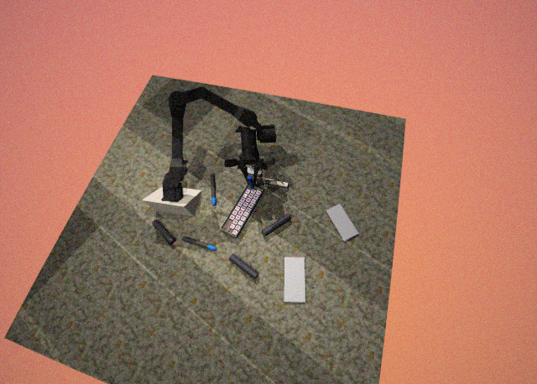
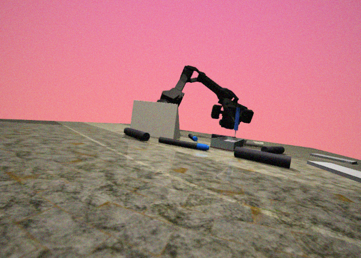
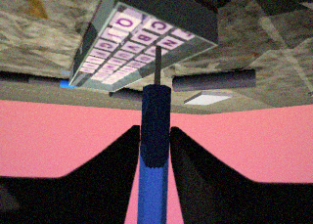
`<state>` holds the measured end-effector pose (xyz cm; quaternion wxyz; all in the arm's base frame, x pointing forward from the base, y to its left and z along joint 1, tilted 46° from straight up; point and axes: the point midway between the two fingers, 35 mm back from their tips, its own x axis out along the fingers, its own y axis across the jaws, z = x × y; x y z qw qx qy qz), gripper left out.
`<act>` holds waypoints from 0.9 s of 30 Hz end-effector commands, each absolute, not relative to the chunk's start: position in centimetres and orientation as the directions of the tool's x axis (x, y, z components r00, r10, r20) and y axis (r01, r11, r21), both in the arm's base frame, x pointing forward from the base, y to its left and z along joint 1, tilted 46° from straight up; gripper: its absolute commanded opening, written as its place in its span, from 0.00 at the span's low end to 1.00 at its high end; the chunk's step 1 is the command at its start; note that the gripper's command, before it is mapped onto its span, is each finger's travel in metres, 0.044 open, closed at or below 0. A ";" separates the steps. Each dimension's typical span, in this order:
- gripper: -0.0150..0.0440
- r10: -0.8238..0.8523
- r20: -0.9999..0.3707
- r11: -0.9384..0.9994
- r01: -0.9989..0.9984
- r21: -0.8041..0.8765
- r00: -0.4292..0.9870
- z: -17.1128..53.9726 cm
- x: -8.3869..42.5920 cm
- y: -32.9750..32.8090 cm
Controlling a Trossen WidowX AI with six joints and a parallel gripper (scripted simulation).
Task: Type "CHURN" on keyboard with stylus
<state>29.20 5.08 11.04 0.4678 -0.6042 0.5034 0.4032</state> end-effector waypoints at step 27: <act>0.39 -0.236 -0.957 -0.052 -0.986 -0.159 0.167 9.8 29.3 6.2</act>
